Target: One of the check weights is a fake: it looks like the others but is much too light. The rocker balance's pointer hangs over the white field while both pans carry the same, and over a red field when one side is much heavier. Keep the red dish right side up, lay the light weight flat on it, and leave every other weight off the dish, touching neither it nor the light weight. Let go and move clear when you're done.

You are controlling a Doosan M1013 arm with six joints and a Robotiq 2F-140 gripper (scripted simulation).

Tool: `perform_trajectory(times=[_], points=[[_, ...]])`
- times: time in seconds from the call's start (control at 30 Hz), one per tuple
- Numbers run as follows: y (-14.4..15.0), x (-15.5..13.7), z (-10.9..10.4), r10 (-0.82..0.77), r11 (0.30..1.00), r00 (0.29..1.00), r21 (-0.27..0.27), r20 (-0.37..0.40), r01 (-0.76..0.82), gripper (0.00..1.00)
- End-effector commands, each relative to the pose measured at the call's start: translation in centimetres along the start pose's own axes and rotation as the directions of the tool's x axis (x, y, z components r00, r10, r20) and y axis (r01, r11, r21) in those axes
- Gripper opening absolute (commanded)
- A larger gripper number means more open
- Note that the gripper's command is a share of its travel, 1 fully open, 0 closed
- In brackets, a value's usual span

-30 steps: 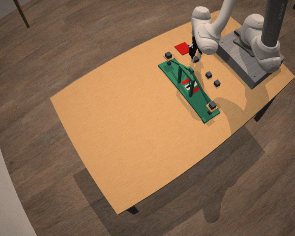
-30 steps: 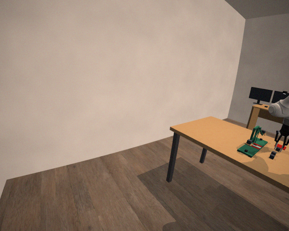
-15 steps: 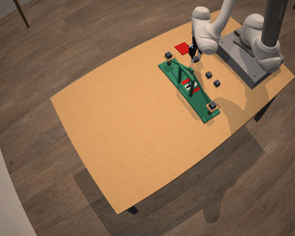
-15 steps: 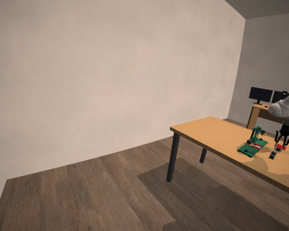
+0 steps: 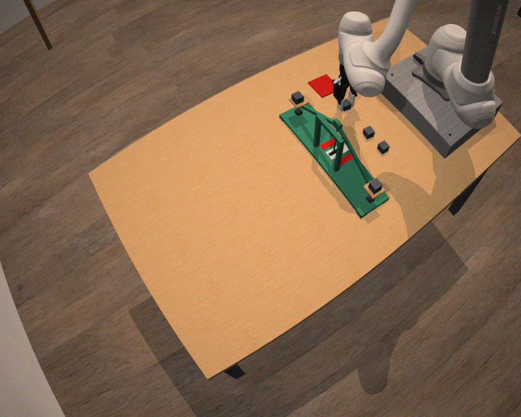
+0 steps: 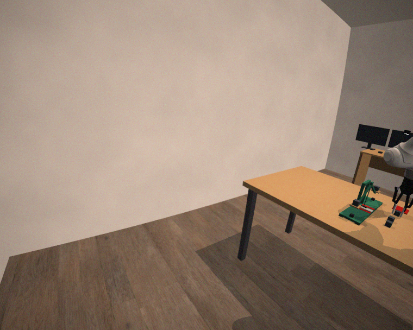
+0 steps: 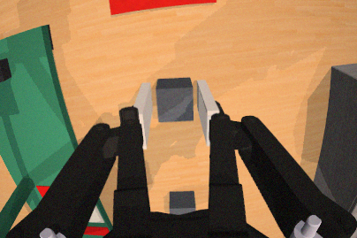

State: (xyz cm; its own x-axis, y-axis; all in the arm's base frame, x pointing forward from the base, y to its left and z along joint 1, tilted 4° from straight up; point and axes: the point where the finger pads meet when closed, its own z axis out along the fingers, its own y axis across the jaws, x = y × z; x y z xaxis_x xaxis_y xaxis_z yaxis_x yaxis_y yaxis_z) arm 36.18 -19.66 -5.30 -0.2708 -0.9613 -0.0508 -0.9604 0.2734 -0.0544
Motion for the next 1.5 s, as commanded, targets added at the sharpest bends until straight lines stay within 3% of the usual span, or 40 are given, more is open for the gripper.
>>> perform_trajectory(times=[0.0, 0.1, 0.13, 1.47], points=[[0.09, -0.18, 0.29, -0.001, 1.000, 1.000, 0.001, 0.001, 0.001, 0.35], [0.09, -0.18, 0.29, -0.001, 1.000, 1.000, 0.001, 0.001, 0.001, 0.35], [0.09, -0.18, 0.29, -0.001, 1.000, 1.000, 0.001, 0.001, 0.001, 0.24], [0.09, -0.18, -0.13, -0.001, 1.000, 1.000, 0.001, 0.001, 0.001, 0.24]])
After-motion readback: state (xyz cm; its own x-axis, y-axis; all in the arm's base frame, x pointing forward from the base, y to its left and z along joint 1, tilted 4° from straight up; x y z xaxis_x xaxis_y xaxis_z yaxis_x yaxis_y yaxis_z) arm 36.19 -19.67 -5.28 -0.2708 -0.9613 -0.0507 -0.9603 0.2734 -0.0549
